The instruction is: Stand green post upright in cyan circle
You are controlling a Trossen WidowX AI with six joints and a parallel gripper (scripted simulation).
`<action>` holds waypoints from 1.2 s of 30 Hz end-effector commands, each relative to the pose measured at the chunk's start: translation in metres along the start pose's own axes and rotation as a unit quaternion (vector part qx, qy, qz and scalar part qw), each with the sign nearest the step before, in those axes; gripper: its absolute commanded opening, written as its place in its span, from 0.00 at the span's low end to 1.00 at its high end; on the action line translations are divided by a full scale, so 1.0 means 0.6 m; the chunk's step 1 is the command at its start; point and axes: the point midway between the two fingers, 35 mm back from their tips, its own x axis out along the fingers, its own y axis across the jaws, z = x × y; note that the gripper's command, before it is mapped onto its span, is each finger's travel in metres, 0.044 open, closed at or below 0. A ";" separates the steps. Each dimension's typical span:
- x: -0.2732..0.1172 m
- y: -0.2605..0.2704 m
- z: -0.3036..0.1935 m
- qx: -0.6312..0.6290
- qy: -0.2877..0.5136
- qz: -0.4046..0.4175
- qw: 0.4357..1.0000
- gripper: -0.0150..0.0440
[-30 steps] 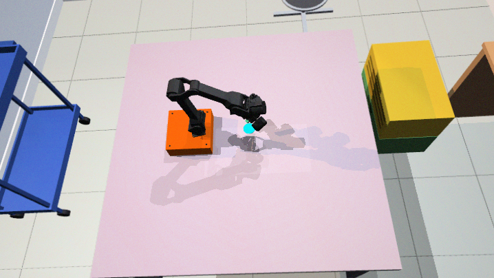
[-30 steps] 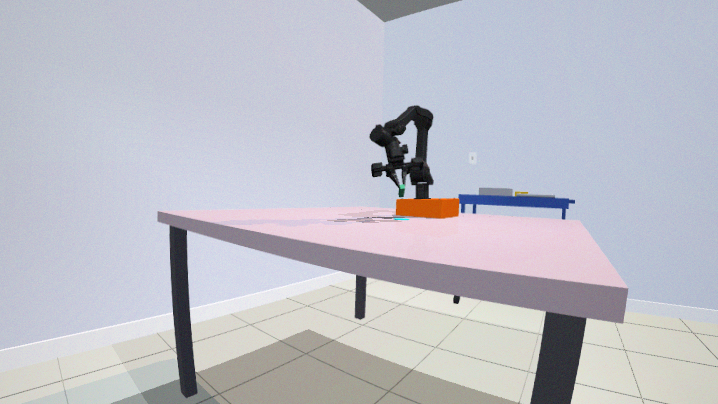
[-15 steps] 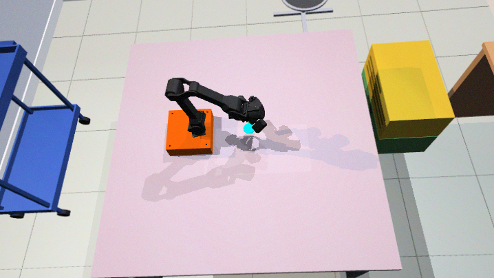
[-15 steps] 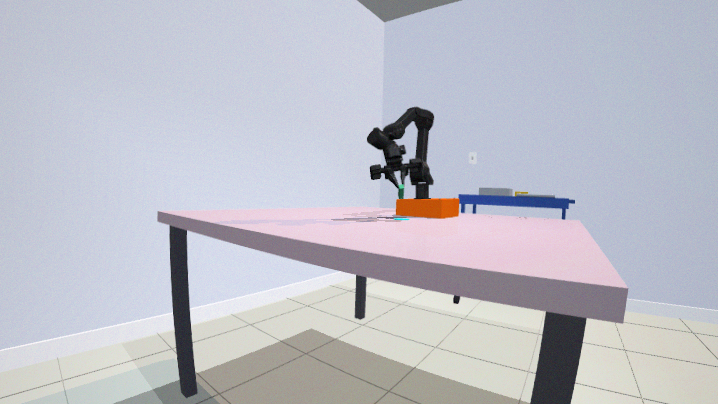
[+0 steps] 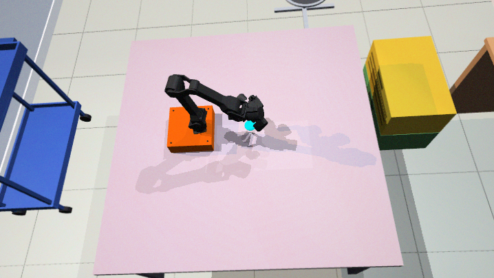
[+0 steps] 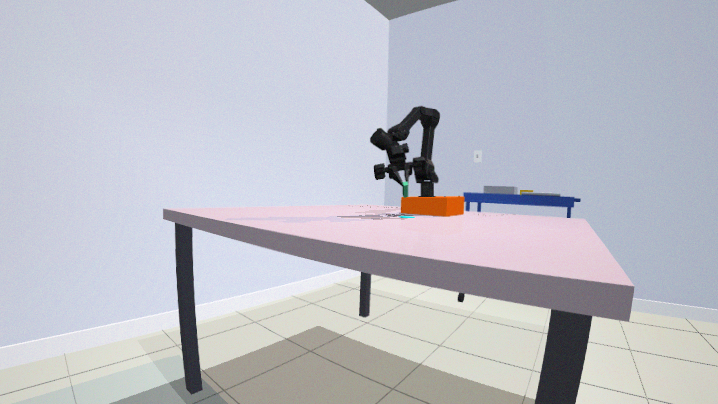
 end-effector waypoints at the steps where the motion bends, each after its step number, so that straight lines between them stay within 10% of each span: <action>1: 0.000 0.000 -0.005 0.001 -0.017 0.005 1.000 0.29; 36: -0.015 -0.007 -0.011 -0.013 -0.141 0.012 0.990 0.29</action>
